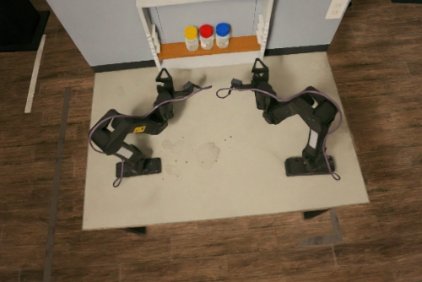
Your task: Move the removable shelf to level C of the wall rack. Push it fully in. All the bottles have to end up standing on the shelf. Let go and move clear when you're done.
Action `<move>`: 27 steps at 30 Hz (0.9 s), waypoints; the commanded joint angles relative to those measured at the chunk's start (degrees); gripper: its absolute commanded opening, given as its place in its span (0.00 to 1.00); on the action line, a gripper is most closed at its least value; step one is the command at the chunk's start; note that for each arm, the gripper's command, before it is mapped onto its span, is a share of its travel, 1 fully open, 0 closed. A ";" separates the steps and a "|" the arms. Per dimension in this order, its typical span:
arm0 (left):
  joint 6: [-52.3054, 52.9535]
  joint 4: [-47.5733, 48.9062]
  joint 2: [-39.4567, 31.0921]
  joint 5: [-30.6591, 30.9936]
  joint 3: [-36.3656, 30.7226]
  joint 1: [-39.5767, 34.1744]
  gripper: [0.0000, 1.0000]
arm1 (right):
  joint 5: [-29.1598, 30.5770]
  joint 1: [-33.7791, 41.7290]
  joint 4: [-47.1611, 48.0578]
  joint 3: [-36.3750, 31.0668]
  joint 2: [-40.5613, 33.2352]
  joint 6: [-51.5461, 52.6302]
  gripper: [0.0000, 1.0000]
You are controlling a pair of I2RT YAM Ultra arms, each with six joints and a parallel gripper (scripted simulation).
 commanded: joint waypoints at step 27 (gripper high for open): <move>-0.20 8.30 8.92 5.58 4.60 4.68 1.00 | -3.81 -3.35 2.90 6.21 7.31 0.15 1.00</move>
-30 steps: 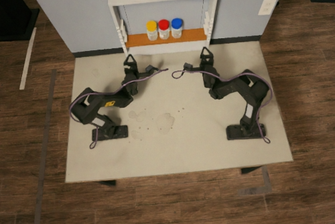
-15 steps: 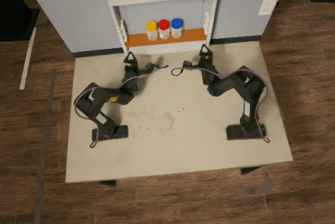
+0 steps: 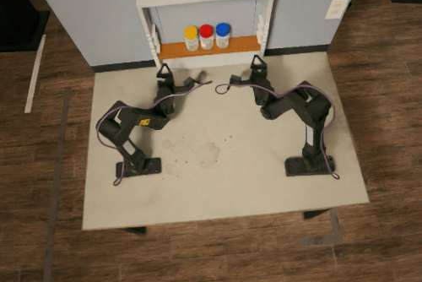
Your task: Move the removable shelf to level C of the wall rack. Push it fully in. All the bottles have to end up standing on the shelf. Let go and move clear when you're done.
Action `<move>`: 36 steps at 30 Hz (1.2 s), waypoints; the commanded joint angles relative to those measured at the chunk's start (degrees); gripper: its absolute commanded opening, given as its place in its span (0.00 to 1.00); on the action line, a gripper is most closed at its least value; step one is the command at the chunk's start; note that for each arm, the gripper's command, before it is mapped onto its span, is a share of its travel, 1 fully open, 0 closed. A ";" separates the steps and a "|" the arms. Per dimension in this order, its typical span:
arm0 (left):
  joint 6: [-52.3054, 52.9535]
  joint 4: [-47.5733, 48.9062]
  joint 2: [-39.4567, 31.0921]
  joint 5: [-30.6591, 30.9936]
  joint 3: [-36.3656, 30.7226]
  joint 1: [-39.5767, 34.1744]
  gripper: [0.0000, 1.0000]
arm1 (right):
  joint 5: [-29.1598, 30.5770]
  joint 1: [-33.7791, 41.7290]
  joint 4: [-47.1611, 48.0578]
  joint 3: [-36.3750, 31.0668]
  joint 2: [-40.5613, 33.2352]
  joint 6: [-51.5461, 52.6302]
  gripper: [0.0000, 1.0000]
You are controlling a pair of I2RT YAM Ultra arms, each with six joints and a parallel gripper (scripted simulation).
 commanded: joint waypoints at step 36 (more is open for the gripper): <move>0.12 -9.70 -7.38 0.64 5.34 0.43 1.00 | -0.46 -0.39 -8.71 3.63 -6.79 -0.07 1.00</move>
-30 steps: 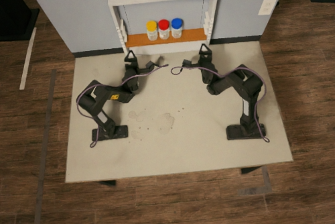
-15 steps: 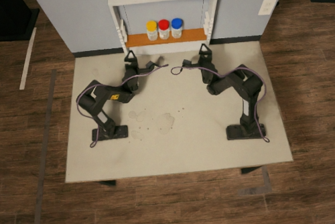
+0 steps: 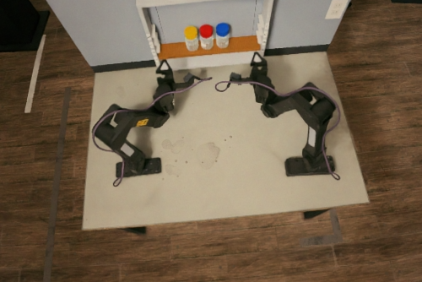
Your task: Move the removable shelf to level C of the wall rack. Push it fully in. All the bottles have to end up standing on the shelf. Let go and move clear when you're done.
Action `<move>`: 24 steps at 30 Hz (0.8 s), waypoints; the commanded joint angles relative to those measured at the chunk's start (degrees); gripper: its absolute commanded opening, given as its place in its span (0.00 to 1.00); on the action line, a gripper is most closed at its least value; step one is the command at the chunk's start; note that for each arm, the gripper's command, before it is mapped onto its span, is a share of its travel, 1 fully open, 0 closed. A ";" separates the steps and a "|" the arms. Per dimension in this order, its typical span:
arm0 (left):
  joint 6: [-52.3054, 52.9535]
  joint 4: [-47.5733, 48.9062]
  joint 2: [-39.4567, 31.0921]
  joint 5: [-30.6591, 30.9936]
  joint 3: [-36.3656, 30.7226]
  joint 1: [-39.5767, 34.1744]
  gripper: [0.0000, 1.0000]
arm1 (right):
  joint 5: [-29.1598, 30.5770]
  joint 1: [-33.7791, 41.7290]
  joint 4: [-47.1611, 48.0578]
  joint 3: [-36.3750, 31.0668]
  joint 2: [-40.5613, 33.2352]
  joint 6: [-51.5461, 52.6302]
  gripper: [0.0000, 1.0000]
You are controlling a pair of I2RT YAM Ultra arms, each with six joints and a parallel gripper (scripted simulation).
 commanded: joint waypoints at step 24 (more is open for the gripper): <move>-0.38 -23.23 -11.85 0.52 12.58 0.44 1.00 | -0.37 -0.40 -20.59 9.55 -12.50 0.19 1.00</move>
